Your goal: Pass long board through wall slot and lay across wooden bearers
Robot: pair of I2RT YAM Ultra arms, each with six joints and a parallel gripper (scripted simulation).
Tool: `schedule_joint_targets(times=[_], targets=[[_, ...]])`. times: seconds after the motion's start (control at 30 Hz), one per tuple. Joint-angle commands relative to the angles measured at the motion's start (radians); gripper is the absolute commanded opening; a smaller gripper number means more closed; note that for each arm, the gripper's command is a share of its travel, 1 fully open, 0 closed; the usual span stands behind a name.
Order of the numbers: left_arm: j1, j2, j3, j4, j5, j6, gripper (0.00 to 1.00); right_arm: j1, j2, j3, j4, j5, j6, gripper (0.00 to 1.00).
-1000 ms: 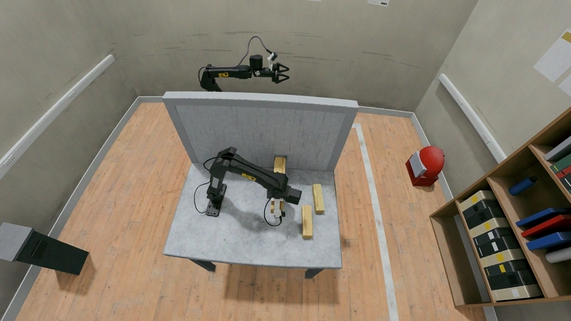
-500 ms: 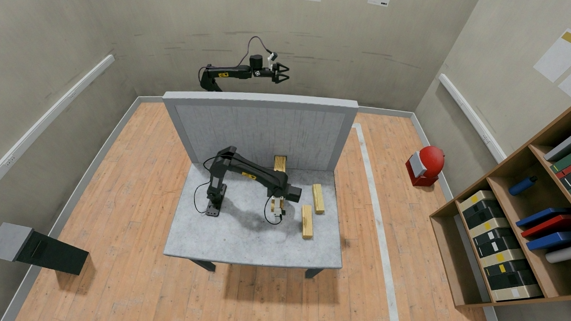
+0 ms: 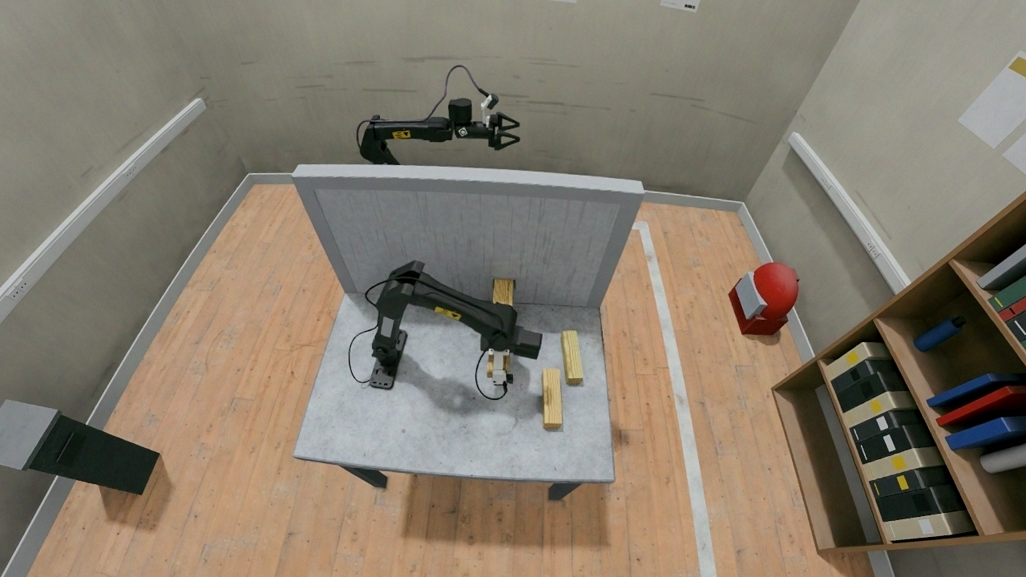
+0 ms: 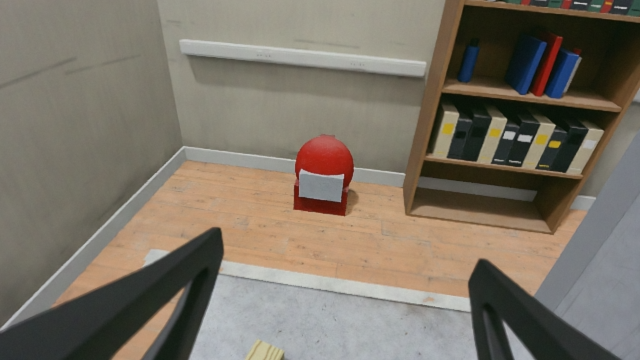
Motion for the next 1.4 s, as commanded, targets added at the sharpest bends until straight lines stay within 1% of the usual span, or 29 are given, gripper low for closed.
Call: schedule_joint_targets(times=[0.0,0.07,0.1,0.23,0.3,0.33,0.4,0.43,0.5,0.57,0.63,0.77,0.83,0.9,0.97,1.07,1.13,1.2,1.23,1.37], targets=[[-0.008,-0.030,0.007,-0.005,-0.004,0.009,1.00,0.013,-0.041,-0.022,0.018,-0.072,0.016,0.00],[-0.008,-0.030,0.007,-0.005,-0.004,0.009,1.00,0.014,-0.041,0.015,0.002,-0.073,0.020,0.00],[-0.008,-0.030,0.007,-0.005,-0.004,0.009,1.00,0.016,-0.049,0.024,0.021,-0.073,0.021,0.00],[-0.008,-0.030,0.007,-0.005,-0.004,0.009,1.00,0.023,-0.044,-0.027,0.026,-0.073,0.032,0.00],[-0.008,-0.030,0.007,-0.005,-0.004,0.009,1.00,0.026,-0.047,0.020,0.007,-0.074,0.035,0.00],[-0.008,-0.030,0.007,-0.005,-0.004,0.009,1.00,0.028,-0.054,0.028,0.032,-0.074,0.036,0.00],[-0.008,-0.030,0.007,-0.005,-0.004,0.009,1.00,0.034,-0.047,0.007,0.025,-0.073,0.042,0.00],[-0.008,-0.030,0.007,-0.005,-0.004,0.009,1.00,0.035,-0.048,0.006,-0.002,-0.072,0.039,0.00],[-0.008,-0.030,0.007,-0.005,-0.004,0.009,1.00,0.035,-0.048,0.006,-0.002,-0.072,0.039,0.00],[-0.008,-0.030,0.007,-0.005,-0.004,0.009,1.00,0.040,-0.049,-0.032,0.037,-0.072,0.049,0.00],[-0.008,-0.030,0.007,-0.005,-0.004,0.009,1.00,0.044,-0.049,0.010,0.026,-0.074,0.052,0.00],[-0.008,-0.030,0.007,-0.005,-0.004,0.009,1.00,0.053,-0.052,-0.026,0.044,-0.072,0.062,0.00],[-0.008,-0.030,0.007,-0.005,-0.004,0.009,1.00,0.057,-0.053,-0.008,0.036,-0.073,0.066,0.00],[-0.008,-0.030,0.007,-0.005,-0.004,0.009,1.00,0.061,-0.054,-0.029,0.049,-0.073,0.070,0.00],[-0.008,-0.030,0.007,-0.005,-0.004,0.009,1.00,0.064,-0.055,-0.007,0.039,-0.074,0.074,0.00],[-0.008,-0.030,0.007,-0.005,-0.004,0.009,1.00,0.064,-0.057,-0.006,0.017,-0.073,0.072,0.00],[-0.008,-0.030,0.007,-0.005,-0.004,0.009,1.00,0.070,-0.057,-0.038,0.055,-0.073,0.081,0.00],[-0.008,-0.030,0.007,-0.005,-0.004,0.009,1.00,0.072,-0.058,0.002,0.049,-0.075,0.084,0.00],[-0.008,-0.030,0.007,-0.005,-0.004,0.009,1.00,0.075,-0.063,0.002,0.060,-0.074,0.086,0.00],[-0.008,-0.030,0.007,-0.005,-0.004,0.009,1.00,0.083,-0.059,-0.036,0.063,-0.074,0.096,0.00]])
